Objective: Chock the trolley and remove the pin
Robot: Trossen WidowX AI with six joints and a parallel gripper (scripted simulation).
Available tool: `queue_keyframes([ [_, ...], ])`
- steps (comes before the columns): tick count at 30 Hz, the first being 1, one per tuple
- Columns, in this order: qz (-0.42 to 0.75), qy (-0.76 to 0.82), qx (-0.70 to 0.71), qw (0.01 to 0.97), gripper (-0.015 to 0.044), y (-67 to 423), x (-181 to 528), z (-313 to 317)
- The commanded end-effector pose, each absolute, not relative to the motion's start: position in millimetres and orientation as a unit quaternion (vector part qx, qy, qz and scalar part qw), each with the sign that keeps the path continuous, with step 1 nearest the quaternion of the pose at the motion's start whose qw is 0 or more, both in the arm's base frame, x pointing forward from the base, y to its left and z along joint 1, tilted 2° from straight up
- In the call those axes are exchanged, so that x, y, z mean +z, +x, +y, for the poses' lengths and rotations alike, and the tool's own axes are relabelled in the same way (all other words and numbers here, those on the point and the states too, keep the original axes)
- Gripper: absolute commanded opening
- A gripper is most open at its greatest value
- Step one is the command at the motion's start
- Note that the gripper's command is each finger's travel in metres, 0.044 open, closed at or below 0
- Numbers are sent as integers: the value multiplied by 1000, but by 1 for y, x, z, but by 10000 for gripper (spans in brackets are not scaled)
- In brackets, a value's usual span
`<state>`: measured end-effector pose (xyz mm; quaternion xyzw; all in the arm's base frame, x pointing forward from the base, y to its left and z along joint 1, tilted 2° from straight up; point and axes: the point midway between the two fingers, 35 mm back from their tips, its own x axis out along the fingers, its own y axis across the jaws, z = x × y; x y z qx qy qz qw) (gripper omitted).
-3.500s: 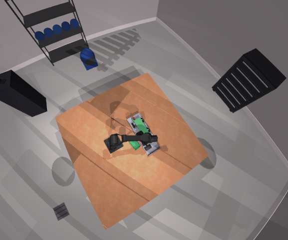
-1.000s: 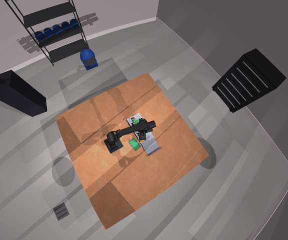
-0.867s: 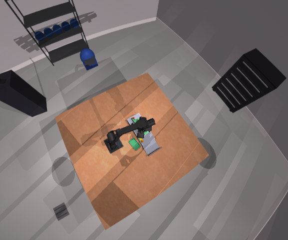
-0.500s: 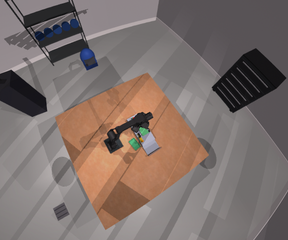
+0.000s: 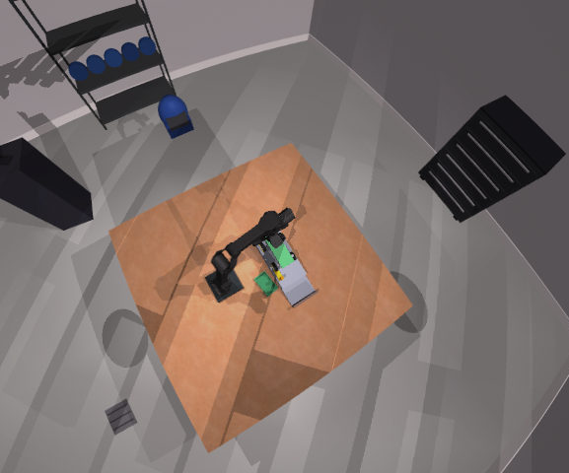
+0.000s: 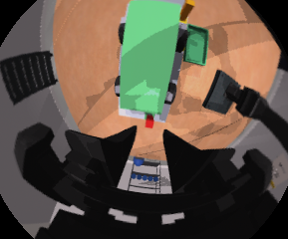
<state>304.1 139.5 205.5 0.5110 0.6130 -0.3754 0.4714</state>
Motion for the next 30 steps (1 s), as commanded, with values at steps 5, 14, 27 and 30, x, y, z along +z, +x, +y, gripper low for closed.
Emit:
queue_keyframes([
  [5, 608, 521, -387, 457, 190, 304, 206, 144],
  [14, 608, 521, -387, 457, 190, 303, 194, 147],
  [27, 608, 521, -387, 457, 190, 302, 178, 152],
  [30, 608, 521, -387, 457, 190, 302, 178, 152],
])
